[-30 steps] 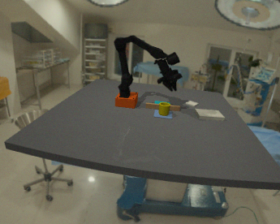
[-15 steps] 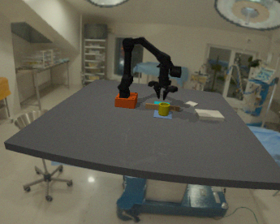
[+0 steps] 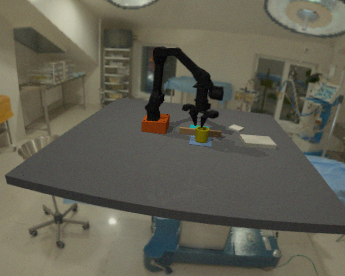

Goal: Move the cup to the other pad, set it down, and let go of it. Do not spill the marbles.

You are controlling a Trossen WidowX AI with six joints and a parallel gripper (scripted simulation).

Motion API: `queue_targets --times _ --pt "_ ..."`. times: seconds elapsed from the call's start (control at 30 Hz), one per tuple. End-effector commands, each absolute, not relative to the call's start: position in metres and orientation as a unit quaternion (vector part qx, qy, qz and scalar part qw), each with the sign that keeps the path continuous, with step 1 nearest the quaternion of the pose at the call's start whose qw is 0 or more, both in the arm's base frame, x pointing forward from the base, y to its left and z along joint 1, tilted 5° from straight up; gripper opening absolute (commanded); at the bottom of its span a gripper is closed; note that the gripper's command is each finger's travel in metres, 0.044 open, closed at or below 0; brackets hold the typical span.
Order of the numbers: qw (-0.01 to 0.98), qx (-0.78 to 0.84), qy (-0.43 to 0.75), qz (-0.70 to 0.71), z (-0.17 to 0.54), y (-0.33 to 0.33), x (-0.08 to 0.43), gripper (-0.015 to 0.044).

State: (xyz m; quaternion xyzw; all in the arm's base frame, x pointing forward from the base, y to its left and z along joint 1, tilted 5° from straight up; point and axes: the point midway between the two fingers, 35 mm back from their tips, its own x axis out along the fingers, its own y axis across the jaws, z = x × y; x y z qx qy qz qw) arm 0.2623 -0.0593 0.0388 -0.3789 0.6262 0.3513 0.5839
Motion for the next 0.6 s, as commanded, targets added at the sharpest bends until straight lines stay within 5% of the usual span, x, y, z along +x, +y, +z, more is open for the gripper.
queue_targets --times 0.0,0.57 --pt "0.582 -0.38 0.627 0.351 0.032 -0.061 0.262 0.0167" --pt "0.582 -0.38 0.627 0.351 0.004 -0.063 0.259 0.0167"
